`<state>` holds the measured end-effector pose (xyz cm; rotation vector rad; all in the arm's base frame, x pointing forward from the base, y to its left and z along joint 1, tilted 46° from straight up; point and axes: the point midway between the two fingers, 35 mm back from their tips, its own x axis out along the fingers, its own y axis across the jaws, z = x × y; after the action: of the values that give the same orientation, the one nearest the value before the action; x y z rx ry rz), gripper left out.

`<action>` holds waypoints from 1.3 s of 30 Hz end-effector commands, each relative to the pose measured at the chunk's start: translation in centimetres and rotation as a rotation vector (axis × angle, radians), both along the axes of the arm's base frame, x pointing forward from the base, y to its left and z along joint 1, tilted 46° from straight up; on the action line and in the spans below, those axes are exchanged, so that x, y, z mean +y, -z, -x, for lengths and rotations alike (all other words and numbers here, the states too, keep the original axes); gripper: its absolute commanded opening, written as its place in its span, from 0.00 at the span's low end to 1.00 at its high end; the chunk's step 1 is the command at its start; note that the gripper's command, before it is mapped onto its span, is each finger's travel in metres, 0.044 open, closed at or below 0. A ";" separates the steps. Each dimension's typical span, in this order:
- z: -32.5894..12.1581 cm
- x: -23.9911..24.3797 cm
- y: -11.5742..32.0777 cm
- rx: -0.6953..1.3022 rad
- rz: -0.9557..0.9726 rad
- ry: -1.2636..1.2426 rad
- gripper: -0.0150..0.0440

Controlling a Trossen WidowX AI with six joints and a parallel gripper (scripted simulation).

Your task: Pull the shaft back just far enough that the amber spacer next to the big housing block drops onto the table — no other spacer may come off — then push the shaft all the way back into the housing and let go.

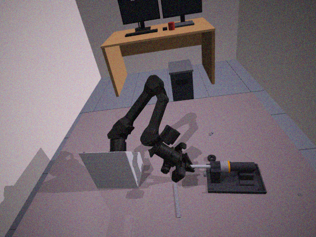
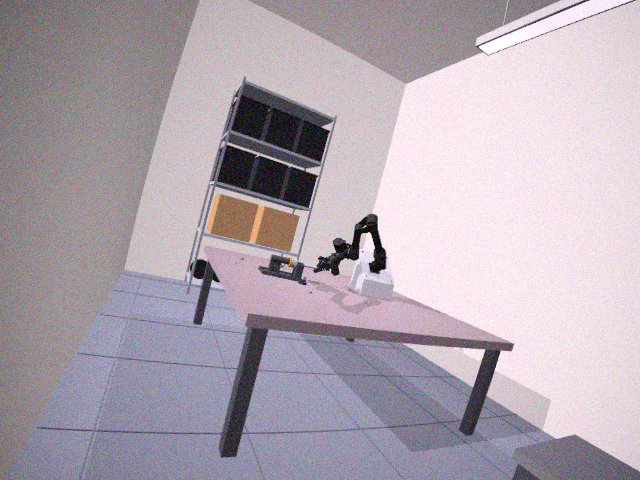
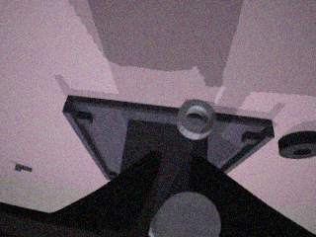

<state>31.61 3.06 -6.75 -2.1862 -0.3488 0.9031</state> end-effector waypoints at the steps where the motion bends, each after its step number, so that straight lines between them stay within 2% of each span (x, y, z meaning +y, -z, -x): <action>1: 0.2 0.1 0.0 0.002 0.001 -0.003 0.25; 39: 0.6 0.1 0.0 0.002 0.001 -0.003 0.25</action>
<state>31.20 3.07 -6.76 -2.1862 -0.3486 0.9033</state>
